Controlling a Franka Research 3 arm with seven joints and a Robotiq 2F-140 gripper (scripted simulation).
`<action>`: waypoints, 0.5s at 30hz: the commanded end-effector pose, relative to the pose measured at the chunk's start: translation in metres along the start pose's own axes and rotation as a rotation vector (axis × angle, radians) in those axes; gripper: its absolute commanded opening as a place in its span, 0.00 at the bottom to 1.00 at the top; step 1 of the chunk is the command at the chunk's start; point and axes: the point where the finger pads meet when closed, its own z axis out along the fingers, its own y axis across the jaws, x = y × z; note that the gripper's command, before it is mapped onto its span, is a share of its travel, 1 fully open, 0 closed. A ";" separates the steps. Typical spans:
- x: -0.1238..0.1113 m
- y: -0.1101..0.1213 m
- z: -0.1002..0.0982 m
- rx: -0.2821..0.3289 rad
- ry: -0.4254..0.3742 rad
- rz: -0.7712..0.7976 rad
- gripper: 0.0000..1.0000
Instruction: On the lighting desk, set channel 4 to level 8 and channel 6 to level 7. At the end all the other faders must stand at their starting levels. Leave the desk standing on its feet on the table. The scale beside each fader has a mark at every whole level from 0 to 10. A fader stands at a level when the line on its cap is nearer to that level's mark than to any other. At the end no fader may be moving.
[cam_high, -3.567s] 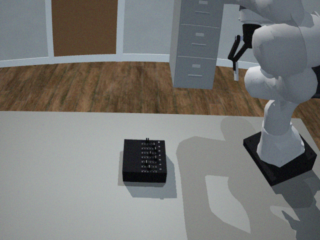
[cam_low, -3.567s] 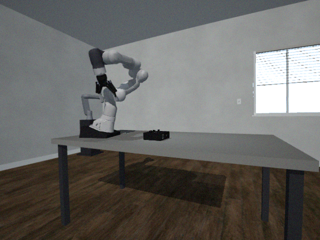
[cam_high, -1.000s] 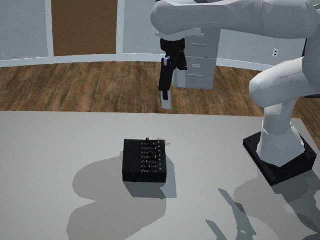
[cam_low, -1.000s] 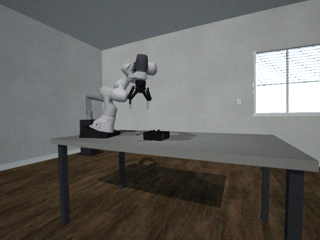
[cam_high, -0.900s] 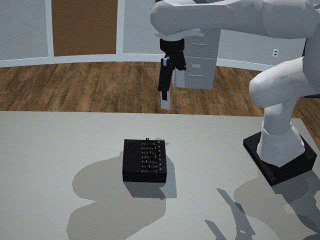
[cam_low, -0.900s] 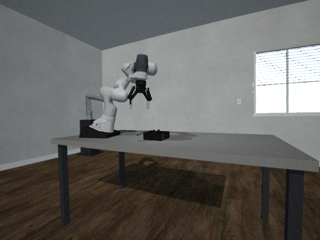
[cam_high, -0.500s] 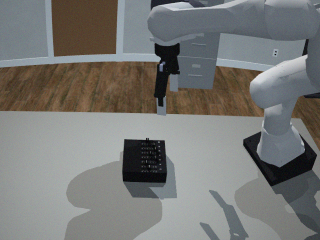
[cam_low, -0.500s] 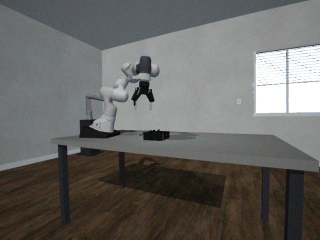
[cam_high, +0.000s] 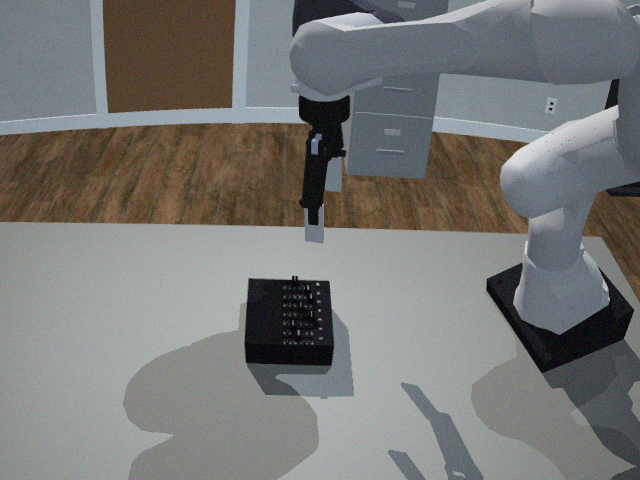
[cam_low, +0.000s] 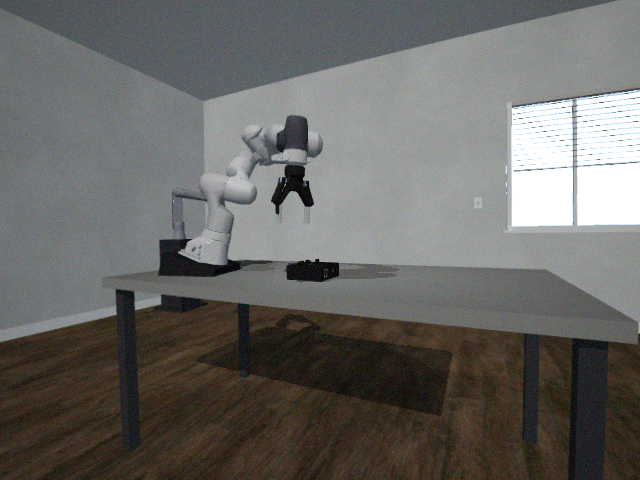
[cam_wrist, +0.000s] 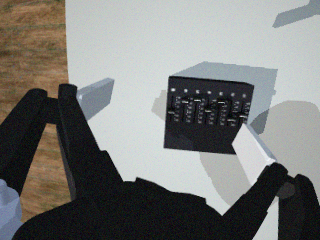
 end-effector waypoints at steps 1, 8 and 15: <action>-0.011 0.011 0.003 0.004 -0.022 -0.060 1.00; -0.011 0.011 0.003 0.004 -0.022 -0.060 1.00; -0.021 0.034 0.010 0.007 -0.040 -0.133 1.00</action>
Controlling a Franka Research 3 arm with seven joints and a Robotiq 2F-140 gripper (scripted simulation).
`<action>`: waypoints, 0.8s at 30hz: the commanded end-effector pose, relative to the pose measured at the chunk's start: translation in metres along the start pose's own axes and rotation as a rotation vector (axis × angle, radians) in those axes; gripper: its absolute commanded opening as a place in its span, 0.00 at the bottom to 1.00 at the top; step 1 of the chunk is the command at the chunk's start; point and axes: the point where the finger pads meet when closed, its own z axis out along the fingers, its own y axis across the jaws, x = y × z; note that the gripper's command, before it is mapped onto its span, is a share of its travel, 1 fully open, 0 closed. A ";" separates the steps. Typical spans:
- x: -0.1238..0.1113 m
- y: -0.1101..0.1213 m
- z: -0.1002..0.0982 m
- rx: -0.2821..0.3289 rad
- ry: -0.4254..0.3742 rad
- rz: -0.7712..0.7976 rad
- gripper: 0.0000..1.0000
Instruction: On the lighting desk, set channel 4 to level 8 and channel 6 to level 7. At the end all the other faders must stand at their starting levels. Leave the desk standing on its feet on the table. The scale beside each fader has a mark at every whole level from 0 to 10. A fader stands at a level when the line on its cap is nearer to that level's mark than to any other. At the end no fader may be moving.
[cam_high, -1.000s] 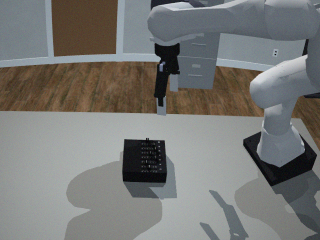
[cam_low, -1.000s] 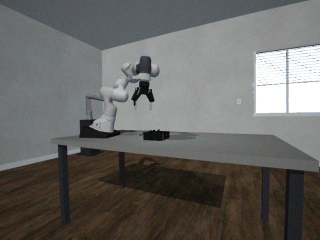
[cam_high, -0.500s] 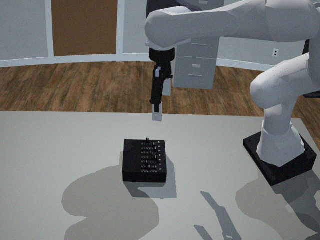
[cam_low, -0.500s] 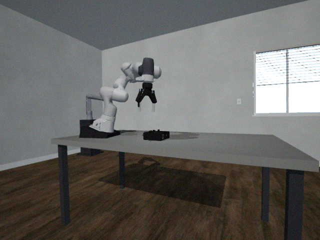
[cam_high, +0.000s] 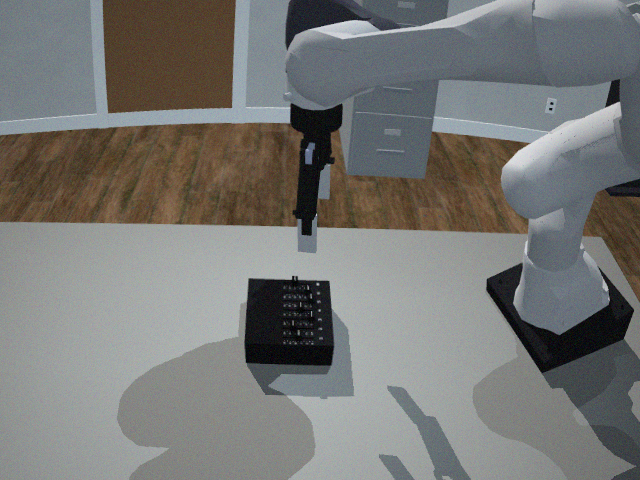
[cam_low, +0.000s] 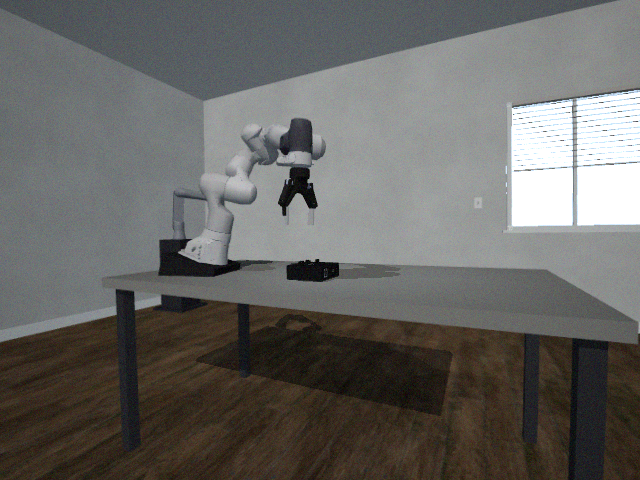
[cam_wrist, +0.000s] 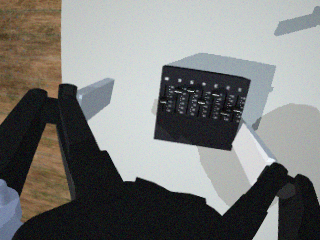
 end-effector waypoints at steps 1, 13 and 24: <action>-0.010 0.015 0.004 0.004 -0.019 -0.066 1.00; -0.018 0.032 0.010 0.004 -0.032 -0.121 1.00; -0.026 0.054 0.018 0.004 -0.048 -0.188 1.00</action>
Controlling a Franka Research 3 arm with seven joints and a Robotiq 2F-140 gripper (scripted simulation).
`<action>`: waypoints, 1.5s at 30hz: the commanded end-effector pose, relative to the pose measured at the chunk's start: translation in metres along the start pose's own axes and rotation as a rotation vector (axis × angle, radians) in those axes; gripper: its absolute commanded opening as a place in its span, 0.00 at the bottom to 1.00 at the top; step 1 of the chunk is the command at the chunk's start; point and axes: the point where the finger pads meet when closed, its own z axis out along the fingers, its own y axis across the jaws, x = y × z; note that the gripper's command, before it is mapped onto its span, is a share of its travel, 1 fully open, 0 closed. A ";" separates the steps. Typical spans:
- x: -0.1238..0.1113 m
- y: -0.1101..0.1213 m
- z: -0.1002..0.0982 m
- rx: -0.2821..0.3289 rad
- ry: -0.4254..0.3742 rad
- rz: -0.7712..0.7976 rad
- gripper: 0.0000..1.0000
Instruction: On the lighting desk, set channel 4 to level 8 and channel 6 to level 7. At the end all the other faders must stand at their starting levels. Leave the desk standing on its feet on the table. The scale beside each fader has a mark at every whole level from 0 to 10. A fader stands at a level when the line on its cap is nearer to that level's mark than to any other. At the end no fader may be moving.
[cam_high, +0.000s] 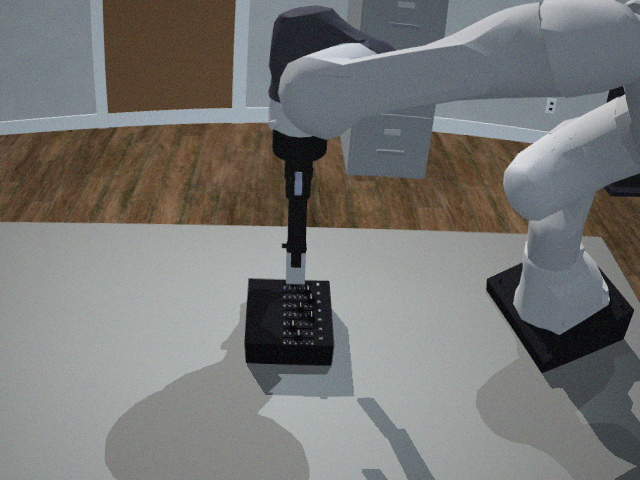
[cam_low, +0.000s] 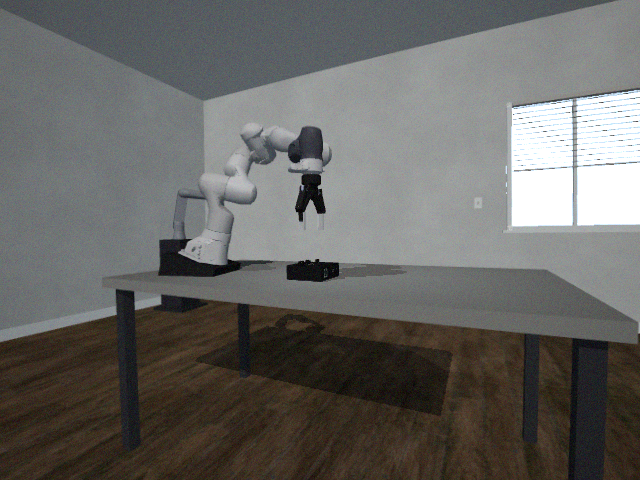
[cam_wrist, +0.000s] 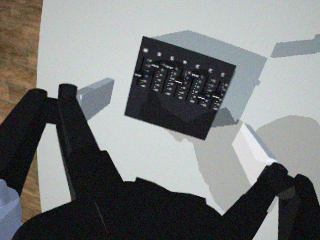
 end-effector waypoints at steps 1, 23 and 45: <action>-0.006 0.001 0.000 0.002 -0.015 -0.026 1.00; -0.005 0.000 0.000 0.003 -0.014 -0.042 1.00; 0.081 -0.017 0.040 0.009 0.119 -0.821 1.00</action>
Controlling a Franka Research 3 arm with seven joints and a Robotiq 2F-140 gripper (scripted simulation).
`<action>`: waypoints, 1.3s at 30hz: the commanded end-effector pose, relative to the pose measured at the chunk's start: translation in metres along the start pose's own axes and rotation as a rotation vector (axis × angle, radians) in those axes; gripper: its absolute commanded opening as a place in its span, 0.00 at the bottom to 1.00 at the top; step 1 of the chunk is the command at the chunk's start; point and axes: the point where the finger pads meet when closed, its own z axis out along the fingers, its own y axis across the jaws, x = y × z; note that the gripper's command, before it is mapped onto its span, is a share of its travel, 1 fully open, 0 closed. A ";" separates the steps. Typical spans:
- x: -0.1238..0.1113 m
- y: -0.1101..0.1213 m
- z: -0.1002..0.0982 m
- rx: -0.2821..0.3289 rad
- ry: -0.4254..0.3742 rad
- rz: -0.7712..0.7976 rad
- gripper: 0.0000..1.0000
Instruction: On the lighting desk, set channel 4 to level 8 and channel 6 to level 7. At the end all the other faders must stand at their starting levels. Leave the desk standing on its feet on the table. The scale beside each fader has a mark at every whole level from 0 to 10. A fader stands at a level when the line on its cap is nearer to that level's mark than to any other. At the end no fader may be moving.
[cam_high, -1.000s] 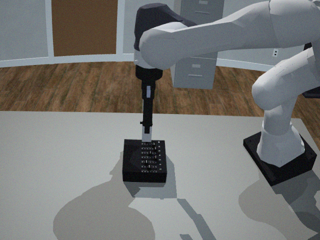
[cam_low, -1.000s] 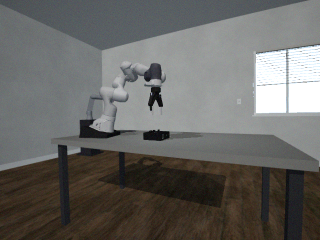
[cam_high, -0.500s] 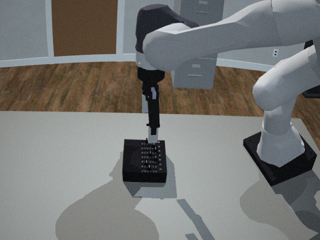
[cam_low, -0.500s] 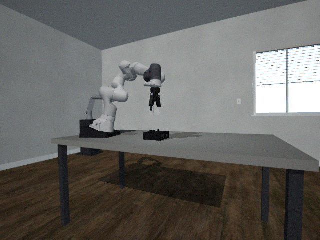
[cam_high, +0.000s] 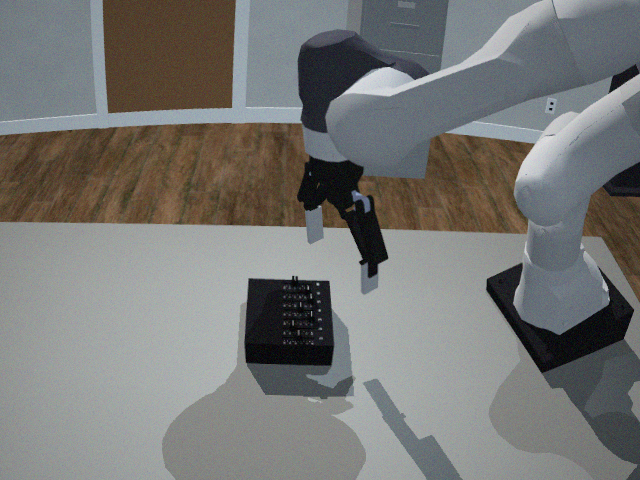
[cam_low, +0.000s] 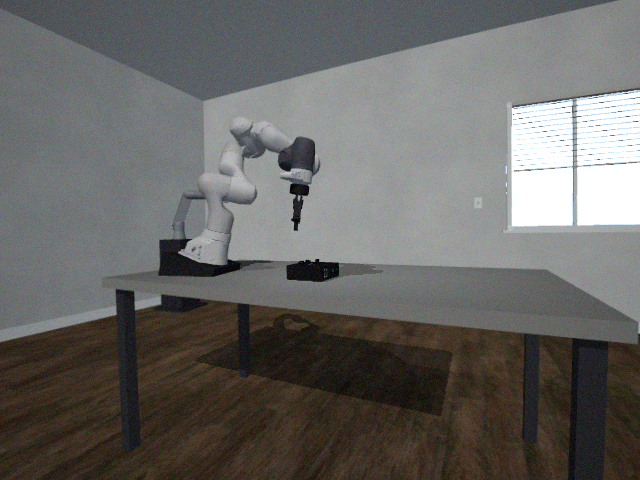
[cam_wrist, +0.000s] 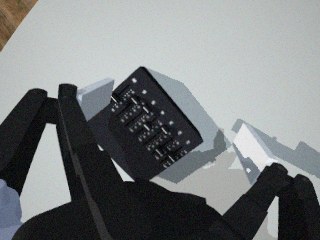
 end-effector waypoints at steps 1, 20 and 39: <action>0.014 0.001 0.012 0.001 0.009 -0.279 1.00; 0.027 0.008 0.027 -0.032 0.114 -0.884 1.00; 0.027 0.008 0.027 -0.024 0.150 -1.458 1.00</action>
